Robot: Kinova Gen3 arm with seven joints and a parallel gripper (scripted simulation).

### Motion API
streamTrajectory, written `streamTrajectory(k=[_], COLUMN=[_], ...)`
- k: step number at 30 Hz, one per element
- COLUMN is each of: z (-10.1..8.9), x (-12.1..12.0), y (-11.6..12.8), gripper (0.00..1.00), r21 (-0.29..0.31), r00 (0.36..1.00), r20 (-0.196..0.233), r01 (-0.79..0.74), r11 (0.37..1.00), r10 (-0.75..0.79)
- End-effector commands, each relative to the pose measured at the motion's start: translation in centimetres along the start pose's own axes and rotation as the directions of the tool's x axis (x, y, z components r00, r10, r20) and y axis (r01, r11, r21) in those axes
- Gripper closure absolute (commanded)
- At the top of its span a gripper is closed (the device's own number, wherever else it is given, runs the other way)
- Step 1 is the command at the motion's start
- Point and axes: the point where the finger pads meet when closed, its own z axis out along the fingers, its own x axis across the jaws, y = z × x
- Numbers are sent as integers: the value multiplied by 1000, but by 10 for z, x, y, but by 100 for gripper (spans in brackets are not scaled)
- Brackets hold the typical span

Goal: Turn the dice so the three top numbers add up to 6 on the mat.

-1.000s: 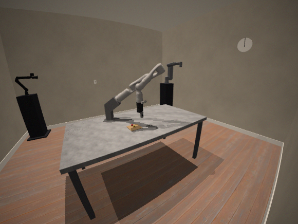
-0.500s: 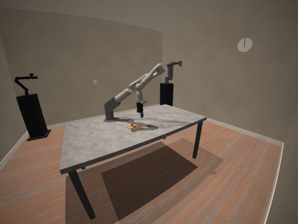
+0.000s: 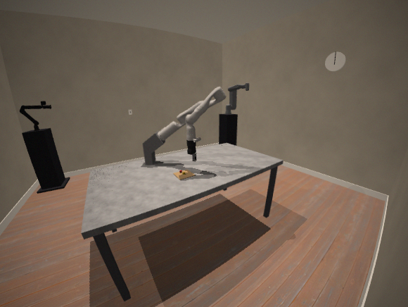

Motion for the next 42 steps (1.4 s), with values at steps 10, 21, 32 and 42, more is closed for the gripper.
streamTrajectory(k=[10,21,32,42], z=[0,0,0,0], x=[-1,-3,-6,-9], y=[0,0,0,0], gripper=[66,66,66,66], r21=[1,0,0,-1], r00=[999,993,980,953], r20=[-1,-1,-2,-2], r01=[46,121,199,303], r11=[999,993,980,953], r10=[-46,-121,-199,-303])
